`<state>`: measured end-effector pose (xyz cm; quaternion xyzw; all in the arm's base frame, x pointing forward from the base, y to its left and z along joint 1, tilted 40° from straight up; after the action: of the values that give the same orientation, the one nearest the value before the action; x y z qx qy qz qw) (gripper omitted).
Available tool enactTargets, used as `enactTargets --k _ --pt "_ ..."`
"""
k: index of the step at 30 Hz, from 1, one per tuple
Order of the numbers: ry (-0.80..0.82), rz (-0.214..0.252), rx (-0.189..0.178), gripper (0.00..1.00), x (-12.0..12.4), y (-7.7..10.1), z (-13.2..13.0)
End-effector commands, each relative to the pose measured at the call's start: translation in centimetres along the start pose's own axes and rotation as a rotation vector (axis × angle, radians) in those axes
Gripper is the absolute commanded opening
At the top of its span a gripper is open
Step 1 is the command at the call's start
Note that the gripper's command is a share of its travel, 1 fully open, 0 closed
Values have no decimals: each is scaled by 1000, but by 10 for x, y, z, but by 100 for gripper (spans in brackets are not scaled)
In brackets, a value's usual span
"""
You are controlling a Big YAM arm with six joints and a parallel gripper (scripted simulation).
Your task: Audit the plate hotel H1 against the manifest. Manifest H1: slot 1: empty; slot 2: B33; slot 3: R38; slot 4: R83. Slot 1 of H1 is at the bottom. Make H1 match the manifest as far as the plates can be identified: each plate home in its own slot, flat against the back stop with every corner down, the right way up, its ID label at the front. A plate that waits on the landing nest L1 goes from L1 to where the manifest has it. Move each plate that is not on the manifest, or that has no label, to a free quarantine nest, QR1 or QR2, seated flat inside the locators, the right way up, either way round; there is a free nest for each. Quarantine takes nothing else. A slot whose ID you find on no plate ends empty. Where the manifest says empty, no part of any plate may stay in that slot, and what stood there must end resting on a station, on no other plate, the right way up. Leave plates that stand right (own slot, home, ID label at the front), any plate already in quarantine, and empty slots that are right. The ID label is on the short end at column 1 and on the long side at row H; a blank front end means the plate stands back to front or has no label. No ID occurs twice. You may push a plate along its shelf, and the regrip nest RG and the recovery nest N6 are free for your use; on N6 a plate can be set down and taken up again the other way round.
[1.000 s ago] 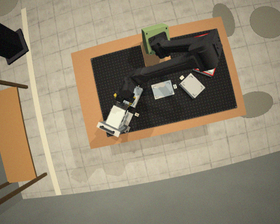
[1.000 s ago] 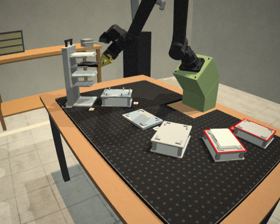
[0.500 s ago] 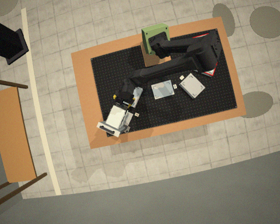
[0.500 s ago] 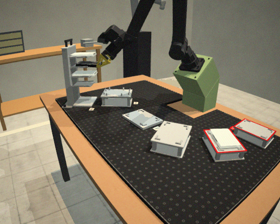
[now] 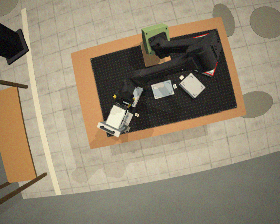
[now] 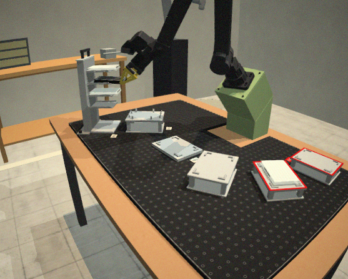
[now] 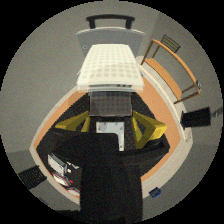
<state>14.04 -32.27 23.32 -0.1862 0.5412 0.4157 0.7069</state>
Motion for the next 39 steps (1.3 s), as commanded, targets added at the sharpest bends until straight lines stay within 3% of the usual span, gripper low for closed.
enactTargets --k 1,17,18,19,39 --pt "18 -26 -5 86 -14 -4 1" --pt "18 -26 -5 86 -14 -4 1" --pt "22 -38 -19 100 -19 -12 3" --pt "18 -26 -5 100 -13 -5 1" --pt "18 -26 -5 100 -13 -5 1"
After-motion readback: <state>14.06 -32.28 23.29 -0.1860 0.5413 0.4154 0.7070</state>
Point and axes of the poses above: the point where the finger pads meet when closed, its own y axis back along the fingers, its own z axis across the jaws, x = y × z, the point moved 10 cm from there along y, back along the fingers, and after that the axes turned 4 degrees about y, right-handed, at the moved point
